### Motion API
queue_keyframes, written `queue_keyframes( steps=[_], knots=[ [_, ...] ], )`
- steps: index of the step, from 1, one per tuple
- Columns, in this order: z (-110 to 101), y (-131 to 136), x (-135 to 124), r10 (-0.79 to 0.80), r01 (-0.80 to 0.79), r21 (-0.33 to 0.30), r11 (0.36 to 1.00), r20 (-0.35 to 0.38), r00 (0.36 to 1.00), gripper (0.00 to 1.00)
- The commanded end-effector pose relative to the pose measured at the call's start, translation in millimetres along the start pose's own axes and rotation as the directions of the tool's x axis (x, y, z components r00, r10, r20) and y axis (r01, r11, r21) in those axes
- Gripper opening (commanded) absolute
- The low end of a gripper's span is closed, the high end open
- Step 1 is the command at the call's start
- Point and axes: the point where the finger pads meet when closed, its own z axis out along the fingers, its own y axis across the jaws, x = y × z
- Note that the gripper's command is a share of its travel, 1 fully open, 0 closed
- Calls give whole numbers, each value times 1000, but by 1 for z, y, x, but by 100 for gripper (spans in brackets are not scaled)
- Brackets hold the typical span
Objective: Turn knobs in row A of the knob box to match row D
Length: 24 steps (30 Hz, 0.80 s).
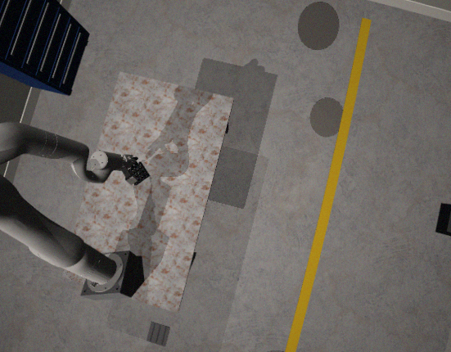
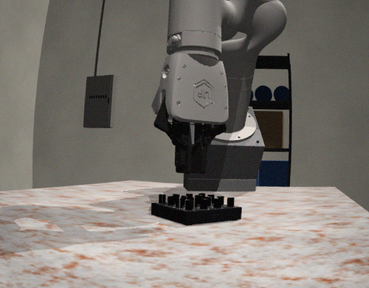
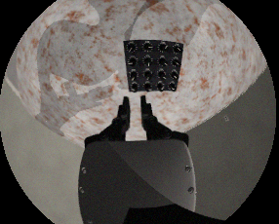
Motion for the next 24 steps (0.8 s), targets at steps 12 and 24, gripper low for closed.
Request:
queue_keyframes(
  steps=[12,24],
  knots=[
    [14,-1,-1,0,0,1,1000,1,1000,19],
    [27,-1,-1,0,0,1,1000,1,1000,19]
  ],
)
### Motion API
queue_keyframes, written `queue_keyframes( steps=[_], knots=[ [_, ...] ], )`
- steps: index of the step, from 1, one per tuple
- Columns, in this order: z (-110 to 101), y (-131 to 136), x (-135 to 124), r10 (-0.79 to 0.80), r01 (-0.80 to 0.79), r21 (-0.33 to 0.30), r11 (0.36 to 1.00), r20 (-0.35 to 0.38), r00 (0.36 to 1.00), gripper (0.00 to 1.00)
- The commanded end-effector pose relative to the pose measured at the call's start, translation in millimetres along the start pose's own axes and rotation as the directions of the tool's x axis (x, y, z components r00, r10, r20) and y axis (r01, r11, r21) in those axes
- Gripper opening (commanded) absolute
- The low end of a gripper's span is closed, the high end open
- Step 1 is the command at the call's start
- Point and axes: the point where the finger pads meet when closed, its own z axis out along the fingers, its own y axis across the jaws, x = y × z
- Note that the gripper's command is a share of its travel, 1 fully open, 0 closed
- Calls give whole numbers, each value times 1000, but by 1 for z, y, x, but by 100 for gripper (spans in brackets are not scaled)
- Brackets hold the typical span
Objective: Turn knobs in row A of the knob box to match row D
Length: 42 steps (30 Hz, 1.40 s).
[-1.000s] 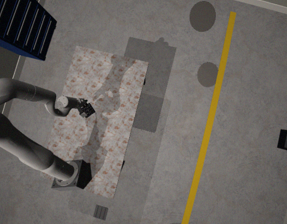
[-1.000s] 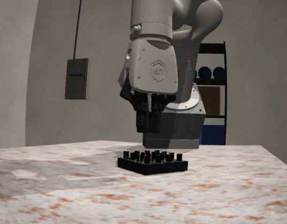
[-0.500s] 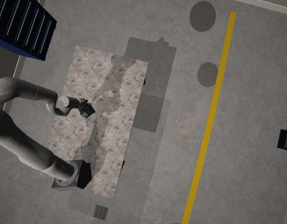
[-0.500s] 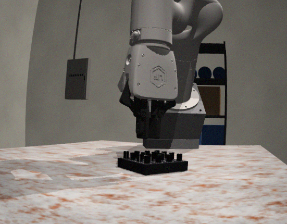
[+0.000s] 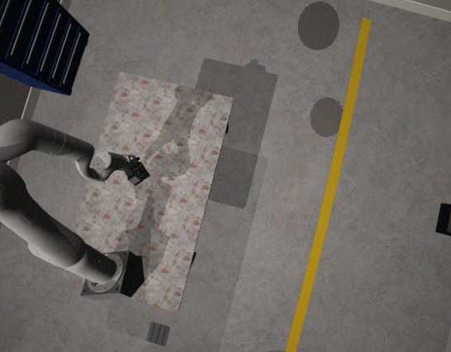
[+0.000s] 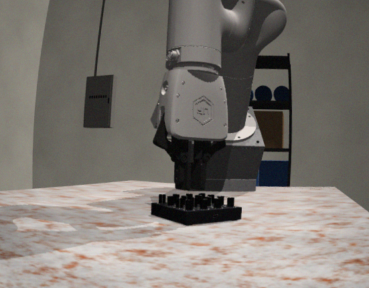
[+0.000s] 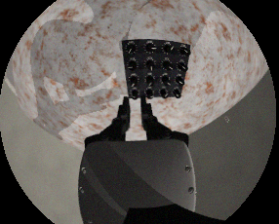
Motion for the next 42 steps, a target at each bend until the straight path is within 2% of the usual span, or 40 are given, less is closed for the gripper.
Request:
queue_keyframes(
  steps=[1,14,42],
  knots=[
    [3,-1,-1,-1,0,3,1000,2,1000,19],
    [11,-1,-1,0,0,3,1000,2,1000,19],
    [12,-1,-1,0,0,3,1000,2,1000,19]
  ],
)
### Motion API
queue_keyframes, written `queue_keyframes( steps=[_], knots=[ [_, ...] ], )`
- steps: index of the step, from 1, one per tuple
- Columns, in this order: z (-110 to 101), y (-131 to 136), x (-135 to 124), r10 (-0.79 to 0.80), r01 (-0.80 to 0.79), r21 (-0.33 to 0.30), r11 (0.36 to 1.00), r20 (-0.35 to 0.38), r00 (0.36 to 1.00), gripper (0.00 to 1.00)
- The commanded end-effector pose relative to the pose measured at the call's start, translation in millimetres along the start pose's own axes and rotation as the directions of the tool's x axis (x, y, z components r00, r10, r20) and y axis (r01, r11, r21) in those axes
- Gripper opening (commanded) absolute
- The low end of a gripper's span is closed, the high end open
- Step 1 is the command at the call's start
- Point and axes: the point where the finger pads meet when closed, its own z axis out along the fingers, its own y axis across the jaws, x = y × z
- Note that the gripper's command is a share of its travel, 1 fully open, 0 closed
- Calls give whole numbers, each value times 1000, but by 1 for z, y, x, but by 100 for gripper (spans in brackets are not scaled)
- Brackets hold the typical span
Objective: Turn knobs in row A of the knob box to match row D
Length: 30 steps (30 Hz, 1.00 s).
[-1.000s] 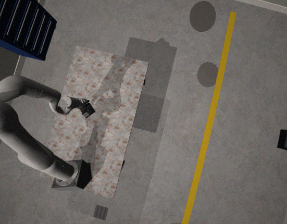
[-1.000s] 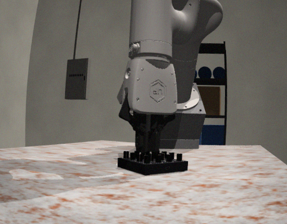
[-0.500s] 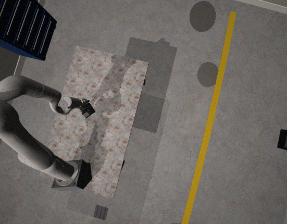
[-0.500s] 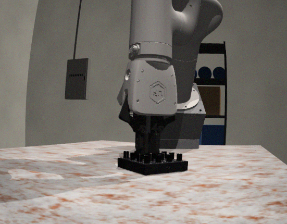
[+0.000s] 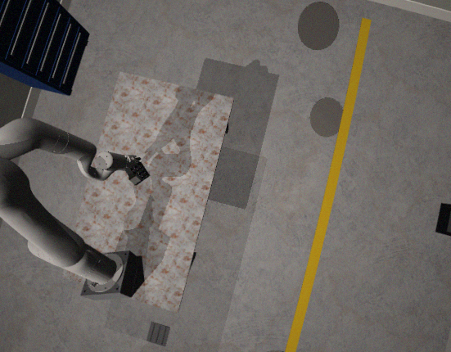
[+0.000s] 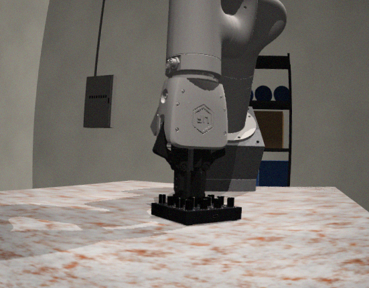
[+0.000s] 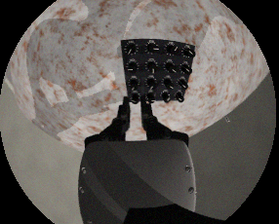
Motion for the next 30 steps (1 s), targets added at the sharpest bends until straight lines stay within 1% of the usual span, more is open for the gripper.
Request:
queue_keyframes(
  steps=[1,18,30],
  knots=[
    [0,0,0,0,0,1,1000,1,1000,19],
    [0,0,0,0,0,1,1000,1,1000,19],
    [5,0,0,0,0,1,1000,1,1000,19]
  ],
)
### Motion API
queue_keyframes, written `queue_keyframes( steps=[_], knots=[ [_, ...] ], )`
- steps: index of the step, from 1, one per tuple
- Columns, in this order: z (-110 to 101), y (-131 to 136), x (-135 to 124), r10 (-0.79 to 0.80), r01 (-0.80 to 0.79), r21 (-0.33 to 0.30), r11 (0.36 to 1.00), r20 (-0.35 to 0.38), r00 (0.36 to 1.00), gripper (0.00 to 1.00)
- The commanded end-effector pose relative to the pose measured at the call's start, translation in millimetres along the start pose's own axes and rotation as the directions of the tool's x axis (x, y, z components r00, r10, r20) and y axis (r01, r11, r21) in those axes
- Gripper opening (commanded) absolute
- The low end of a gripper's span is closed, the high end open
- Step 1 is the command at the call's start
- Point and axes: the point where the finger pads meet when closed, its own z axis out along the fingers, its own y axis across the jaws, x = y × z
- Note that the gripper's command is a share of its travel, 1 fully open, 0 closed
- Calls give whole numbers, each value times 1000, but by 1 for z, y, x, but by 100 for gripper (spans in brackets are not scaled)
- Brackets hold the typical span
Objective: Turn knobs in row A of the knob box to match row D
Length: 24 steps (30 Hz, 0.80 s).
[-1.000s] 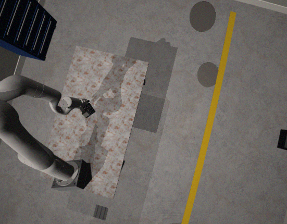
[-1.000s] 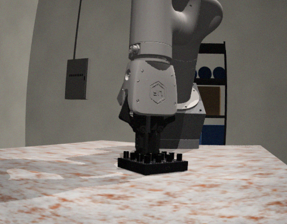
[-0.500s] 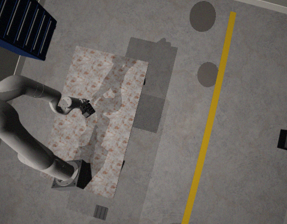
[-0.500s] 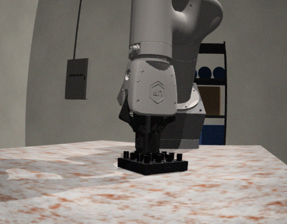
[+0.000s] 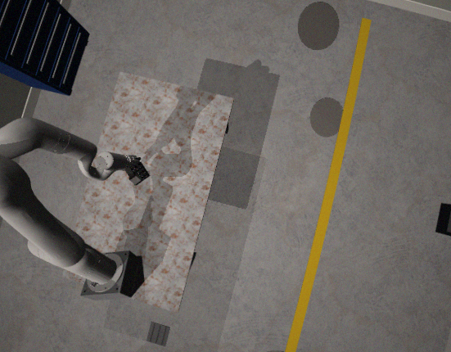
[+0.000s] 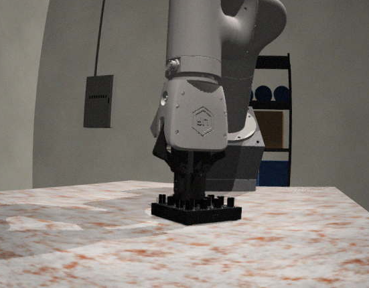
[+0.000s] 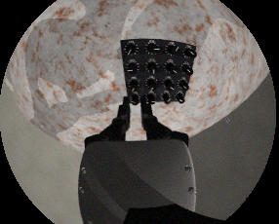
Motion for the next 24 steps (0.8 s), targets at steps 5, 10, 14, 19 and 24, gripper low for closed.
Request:
queue_keyframes(
  steps=[5,10,14,19,24],
  knots=[
    [5,0,0,0,0,1,1000,1,1000,19],
    [8,0,0,0,0,1,1000,1,1000,19],
    [8,0,0,0,0,1,1000,1,1000,19],
    [9,0,0,0,0,1,1000,1,1000,19],
    [9,0,0,0,0,1,1000,1,1000,19]
  ],
)
